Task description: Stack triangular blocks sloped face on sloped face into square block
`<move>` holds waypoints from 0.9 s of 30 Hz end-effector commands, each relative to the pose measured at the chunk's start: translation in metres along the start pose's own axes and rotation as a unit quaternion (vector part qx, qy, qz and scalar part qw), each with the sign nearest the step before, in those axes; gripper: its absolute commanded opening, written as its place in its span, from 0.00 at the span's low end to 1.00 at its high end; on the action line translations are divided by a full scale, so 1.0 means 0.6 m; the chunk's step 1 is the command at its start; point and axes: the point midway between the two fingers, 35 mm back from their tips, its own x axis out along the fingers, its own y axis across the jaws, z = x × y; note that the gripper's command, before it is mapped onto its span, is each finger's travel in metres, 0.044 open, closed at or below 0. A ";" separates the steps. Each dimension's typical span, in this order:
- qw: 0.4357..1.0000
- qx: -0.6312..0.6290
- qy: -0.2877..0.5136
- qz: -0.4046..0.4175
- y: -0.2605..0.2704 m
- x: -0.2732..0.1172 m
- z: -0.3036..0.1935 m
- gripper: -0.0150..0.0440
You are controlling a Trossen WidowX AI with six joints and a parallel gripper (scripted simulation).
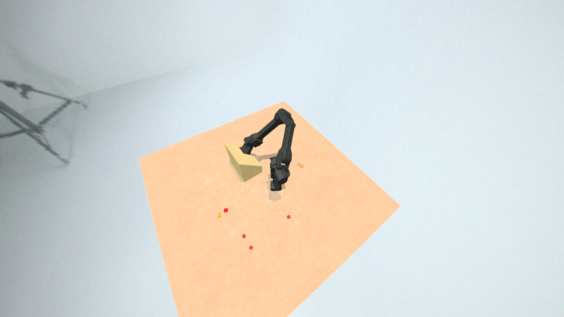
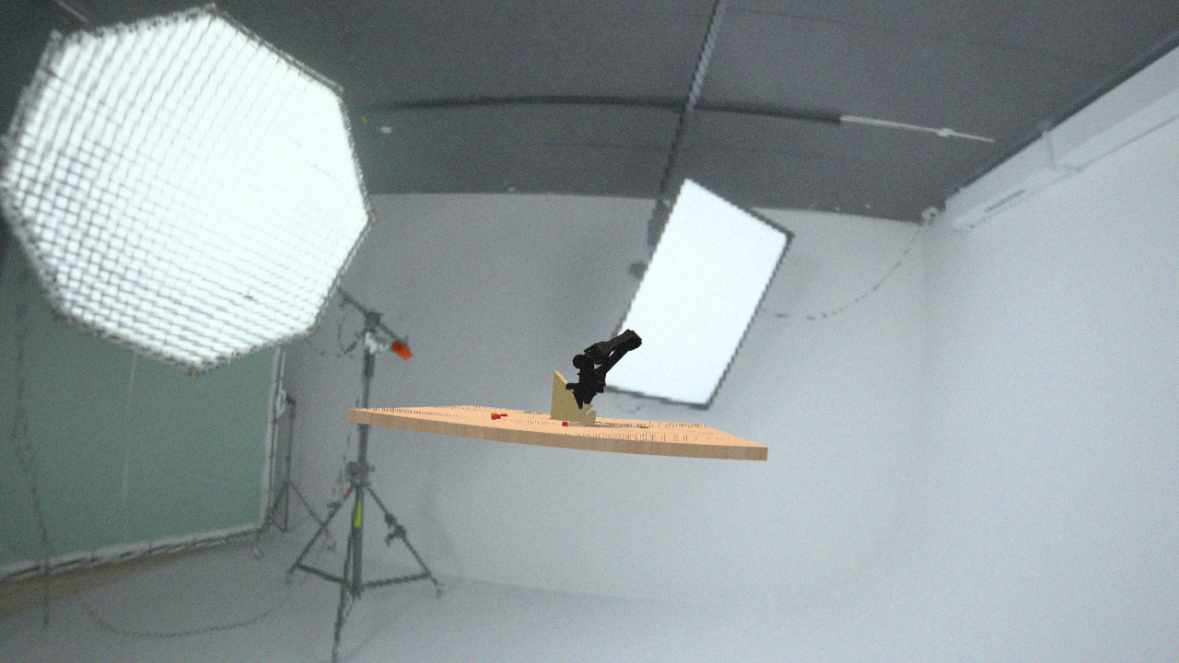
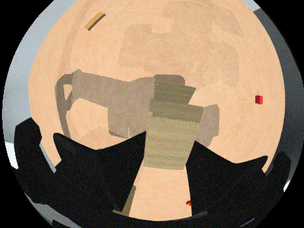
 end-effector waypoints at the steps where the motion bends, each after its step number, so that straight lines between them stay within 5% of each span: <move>1: 1.000 0.003 -0.001 -0.001 0.000 0.000 0.000 0.25; 27: 1.000 0.005 -0.001 -0.003 -0.001 0.013 0.006 0.25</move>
